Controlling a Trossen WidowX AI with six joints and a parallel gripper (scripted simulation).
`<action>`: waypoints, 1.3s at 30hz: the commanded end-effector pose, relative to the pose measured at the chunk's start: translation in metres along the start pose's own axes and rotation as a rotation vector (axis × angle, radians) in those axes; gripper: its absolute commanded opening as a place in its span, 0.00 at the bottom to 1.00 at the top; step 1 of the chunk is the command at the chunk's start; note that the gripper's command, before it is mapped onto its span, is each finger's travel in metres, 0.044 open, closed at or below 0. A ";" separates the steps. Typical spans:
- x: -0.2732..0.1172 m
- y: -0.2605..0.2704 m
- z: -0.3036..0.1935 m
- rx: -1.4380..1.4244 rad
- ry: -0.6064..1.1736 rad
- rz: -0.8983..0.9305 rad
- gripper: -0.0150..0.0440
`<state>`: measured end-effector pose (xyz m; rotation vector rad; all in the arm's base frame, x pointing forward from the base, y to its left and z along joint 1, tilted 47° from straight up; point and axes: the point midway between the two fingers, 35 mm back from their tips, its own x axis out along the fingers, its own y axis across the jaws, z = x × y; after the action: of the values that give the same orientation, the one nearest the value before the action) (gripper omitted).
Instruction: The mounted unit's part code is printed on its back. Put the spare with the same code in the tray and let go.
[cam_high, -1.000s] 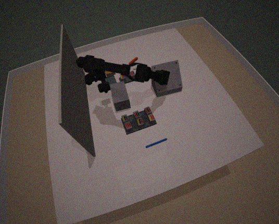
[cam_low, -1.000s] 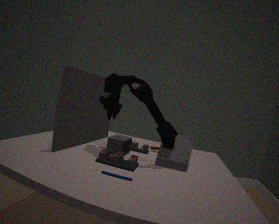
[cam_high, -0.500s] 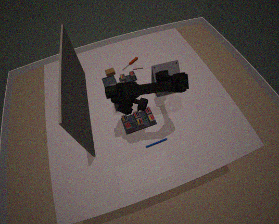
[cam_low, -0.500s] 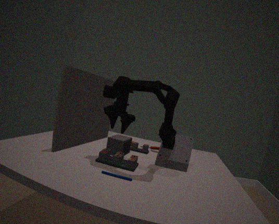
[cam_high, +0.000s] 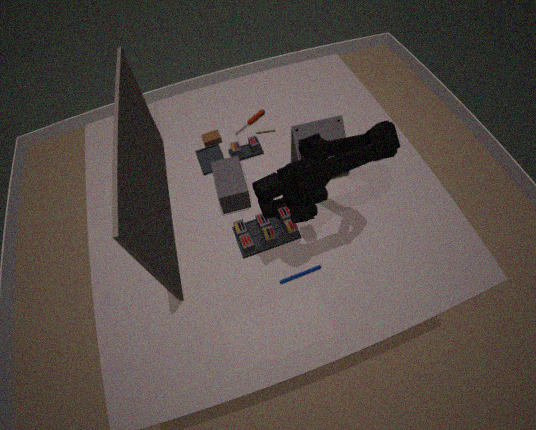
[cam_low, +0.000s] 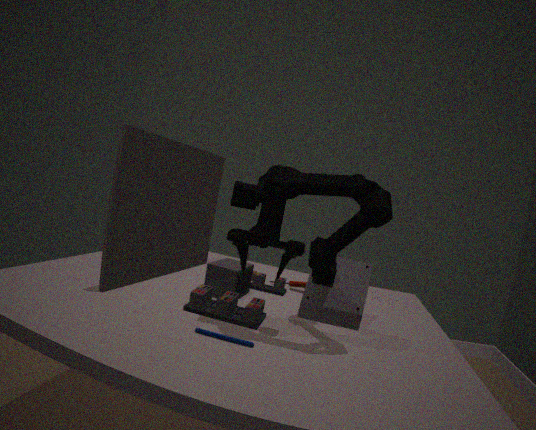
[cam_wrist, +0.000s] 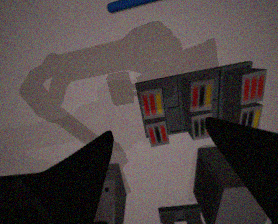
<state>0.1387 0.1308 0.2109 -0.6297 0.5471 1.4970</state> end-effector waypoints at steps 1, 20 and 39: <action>0.009 0.002 -0.002 -0.009 -0.001 0.002 0.87; 0.051 -0.003 -0.006 -0.011 0.000 0.003 0.76; 0.082 -0.005 -0.007 -0.013 0.005 0.003 0.76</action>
<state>0.1451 0.1835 0.1558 -0.6460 0.5275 1.5038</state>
